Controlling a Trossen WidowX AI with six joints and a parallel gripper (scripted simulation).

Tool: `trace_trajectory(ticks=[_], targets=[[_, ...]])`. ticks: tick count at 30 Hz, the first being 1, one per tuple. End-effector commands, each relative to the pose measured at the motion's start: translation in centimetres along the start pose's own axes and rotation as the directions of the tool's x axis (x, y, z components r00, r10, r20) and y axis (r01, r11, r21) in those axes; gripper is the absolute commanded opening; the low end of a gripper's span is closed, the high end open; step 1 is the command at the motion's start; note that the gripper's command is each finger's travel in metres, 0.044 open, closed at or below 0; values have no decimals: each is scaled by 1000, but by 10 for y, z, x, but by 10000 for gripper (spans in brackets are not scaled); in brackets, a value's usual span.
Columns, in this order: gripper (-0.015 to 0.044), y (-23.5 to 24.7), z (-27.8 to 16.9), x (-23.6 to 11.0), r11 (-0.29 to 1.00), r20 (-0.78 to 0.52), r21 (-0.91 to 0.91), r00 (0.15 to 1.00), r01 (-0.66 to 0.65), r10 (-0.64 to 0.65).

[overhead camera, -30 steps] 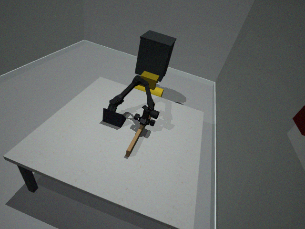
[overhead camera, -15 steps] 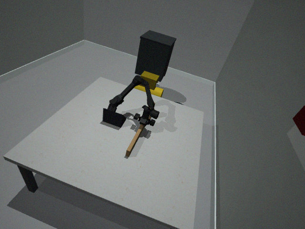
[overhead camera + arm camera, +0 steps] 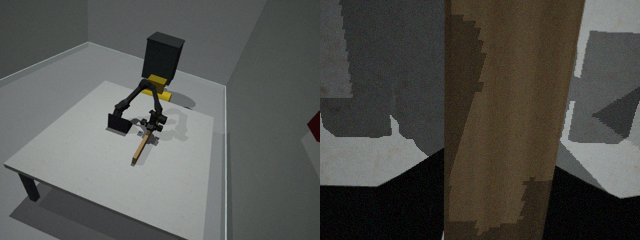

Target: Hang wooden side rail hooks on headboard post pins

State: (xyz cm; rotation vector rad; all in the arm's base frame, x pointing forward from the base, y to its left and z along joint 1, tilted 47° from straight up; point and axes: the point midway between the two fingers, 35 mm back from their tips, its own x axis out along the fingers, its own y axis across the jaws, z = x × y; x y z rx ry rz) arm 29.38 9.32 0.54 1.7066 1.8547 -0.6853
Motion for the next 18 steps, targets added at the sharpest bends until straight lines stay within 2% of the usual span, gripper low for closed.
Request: trace_trajectory(ticks=[1,18], targets=[[0,3,0,-7,1000,6,-4,1000,-18,18],[0,3,0,-9,1000,6,-4,1000,-18,18]])
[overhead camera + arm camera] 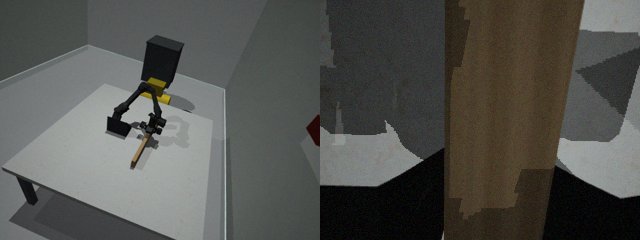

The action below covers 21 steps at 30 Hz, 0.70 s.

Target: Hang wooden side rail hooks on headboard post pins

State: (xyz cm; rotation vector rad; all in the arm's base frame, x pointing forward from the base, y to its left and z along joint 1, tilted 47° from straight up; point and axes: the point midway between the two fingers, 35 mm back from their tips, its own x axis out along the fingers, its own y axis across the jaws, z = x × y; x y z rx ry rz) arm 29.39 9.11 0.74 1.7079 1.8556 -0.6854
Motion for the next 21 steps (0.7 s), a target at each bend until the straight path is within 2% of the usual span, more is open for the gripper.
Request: trace_trajectory(ticks=[1,21], targets=[[0,3,0,-7,1000,7,-5,1000,-18,18],[0,3,0,-10,1000,7,-5,1000,-18,18]])
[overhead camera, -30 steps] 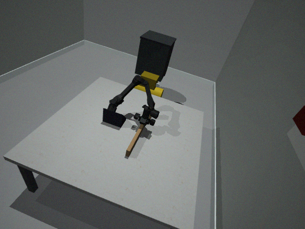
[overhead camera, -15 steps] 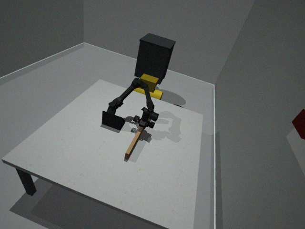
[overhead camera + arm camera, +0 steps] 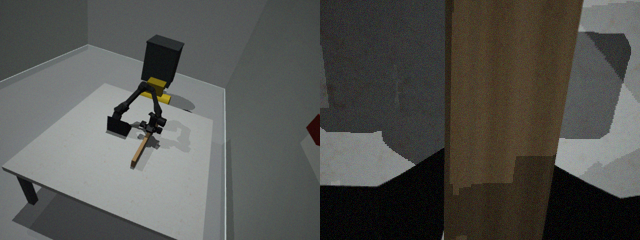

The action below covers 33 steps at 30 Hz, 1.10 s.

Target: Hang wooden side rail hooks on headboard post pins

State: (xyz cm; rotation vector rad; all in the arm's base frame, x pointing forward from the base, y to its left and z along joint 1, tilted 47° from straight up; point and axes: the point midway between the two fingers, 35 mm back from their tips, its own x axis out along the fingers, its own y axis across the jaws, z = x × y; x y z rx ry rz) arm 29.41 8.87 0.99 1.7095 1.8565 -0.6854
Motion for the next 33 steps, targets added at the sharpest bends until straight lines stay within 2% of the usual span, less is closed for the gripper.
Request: trace_trajectory(ticks=[1,33], targets=[[0,3,0,-7,1000,8,-6,1000,-18,18],[0,3,0,-12,1000,9,-6,1000,-18,18]])
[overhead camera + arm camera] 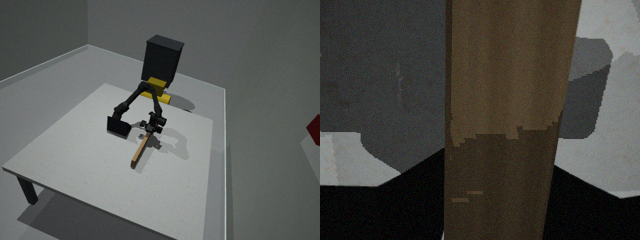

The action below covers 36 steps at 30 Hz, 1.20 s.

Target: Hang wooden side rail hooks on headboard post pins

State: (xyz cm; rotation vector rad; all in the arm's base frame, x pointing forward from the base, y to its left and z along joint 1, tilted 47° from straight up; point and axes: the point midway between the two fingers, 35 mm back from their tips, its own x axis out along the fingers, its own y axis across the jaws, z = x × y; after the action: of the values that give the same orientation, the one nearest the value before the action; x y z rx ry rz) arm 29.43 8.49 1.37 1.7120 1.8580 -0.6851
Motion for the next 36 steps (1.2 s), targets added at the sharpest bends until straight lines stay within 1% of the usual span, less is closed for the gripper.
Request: trace_trajectory(ticks=[1,36], targets=[[0,3,0,-7,1000,11,-7,1000,-18,18],[0,6,-3,-7,1000,11,-7,1000,-18,18]])
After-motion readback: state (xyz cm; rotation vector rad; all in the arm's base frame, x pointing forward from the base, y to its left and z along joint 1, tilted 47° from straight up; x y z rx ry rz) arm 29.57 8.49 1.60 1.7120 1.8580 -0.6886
